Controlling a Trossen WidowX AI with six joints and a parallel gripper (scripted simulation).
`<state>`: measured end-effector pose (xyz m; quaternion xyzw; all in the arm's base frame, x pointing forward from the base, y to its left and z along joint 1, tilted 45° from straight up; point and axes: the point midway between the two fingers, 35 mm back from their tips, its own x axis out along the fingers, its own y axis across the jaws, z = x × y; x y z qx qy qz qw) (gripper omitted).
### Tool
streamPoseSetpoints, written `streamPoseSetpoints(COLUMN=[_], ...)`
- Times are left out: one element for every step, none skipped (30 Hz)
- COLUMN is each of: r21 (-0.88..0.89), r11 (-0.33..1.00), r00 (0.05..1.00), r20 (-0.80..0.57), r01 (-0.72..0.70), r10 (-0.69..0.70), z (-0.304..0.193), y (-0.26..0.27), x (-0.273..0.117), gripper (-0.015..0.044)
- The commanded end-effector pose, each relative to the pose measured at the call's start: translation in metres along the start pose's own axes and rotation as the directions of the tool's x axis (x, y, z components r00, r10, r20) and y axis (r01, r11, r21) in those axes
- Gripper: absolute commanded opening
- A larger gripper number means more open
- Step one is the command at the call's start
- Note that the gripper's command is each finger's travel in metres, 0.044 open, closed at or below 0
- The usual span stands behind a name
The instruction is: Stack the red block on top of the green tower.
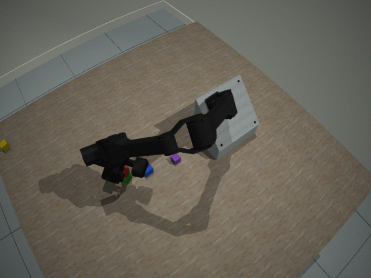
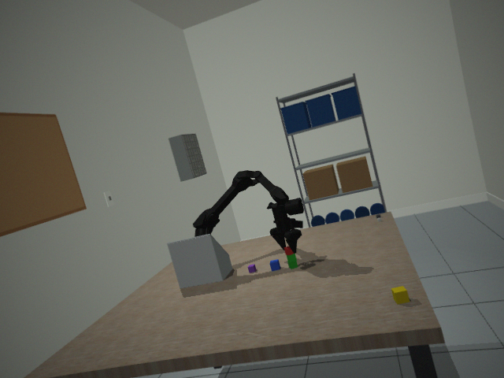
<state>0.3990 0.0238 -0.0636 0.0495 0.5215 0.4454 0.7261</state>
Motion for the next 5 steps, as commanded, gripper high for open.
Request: streamPoseSetpoints(r21=[-0.001,-0.001,-0.001,-0.001,-0.001], r11=[1.000,1.000,1.000,1.000,1.000], r00=[1.000,1.000,1.000,1.000,1.000], r20=[0.000,0.000,0.000,0.000,0.000], r01=[0.000,0.000,0.000,0.000,0.000], r10=[0.000,0.000,0.000,0.000,0.000], z=[0.0001,0.0001,0.0001,0.0001,0.0001], y=[0.0001,0.0001,0.0001,0.0001,0.0001], x=[0.0003,0.0003,0.0003,0.0003,0.0003], gripper=[0.0440,0.0440,0.0440,0.0440,0.0440])
